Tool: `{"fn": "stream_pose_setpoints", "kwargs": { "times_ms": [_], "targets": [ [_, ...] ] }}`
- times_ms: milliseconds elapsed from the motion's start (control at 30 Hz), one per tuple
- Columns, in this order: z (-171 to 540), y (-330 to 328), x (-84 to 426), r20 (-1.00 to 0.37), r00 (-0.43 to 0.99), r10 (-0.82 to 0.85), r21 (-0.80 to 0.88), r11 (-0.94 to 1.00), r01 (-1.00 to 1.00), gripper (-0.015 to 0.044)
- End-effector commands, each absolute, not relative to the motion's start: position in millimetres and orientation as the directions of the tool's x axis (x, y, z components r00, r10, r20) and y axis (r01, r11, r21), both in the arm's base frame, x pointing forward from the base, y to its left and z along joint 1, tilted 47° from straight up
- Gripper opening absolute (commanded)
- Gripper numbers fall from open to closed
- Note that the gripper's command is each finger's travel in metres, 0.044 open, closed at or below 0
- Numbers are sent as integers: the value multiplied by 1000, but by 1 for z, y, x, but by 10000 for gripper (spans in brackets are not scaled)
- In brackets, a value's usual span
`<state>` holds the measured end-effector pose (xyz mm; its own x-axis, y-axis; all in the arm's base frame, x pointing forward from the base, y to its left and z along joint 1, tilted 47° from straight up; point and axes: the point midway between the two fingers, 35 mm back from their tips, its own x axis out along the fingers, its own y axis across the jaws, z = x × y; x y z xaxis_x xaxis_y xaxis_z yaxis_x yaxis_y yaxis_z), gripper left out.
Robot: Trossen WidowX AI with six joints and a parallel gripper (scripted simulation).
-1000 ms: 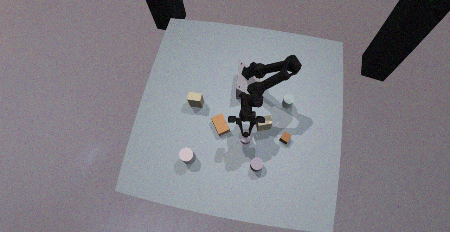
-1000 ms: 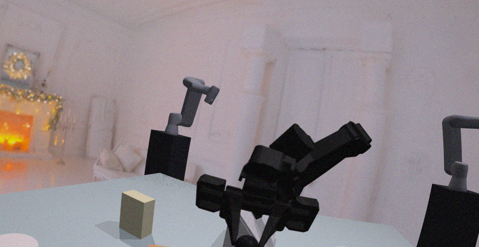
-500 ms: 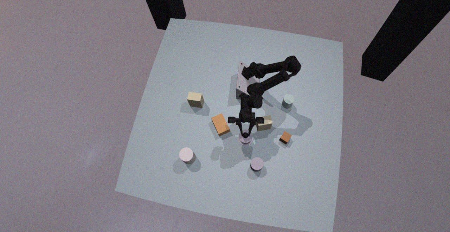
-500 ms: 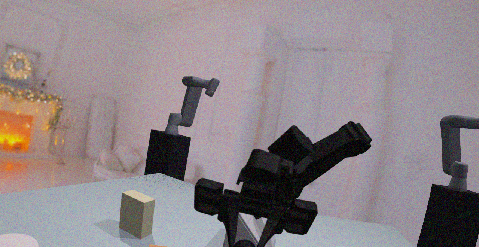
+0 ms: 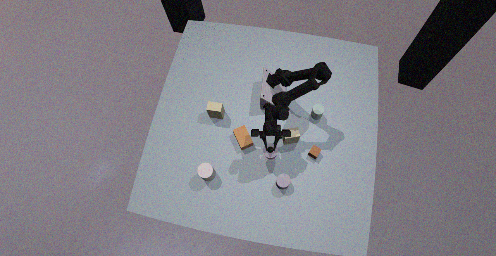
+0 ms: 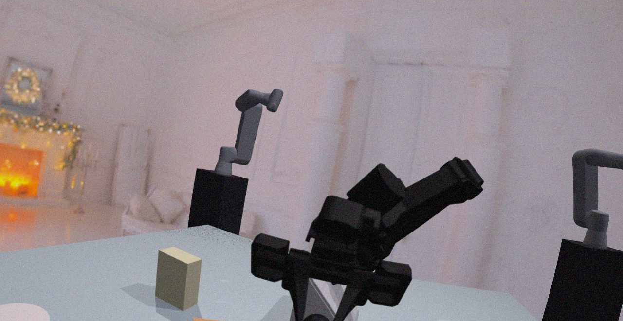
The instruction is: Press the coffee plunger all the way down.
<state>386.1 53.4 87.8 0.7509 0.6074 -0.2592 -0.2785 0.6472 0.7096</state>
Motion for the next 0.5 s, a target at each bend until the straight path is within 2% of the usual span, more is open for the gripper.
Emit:
{"fn": "stream_pose_setpoints", "kwargs": {
  "times_ms": [0,467],
  "targets": [
    [82,59,384,-270,733,625,725,633,-272,123],
    [82,59,386,-270,733,625,724,633,-272,123]
  ]
}}
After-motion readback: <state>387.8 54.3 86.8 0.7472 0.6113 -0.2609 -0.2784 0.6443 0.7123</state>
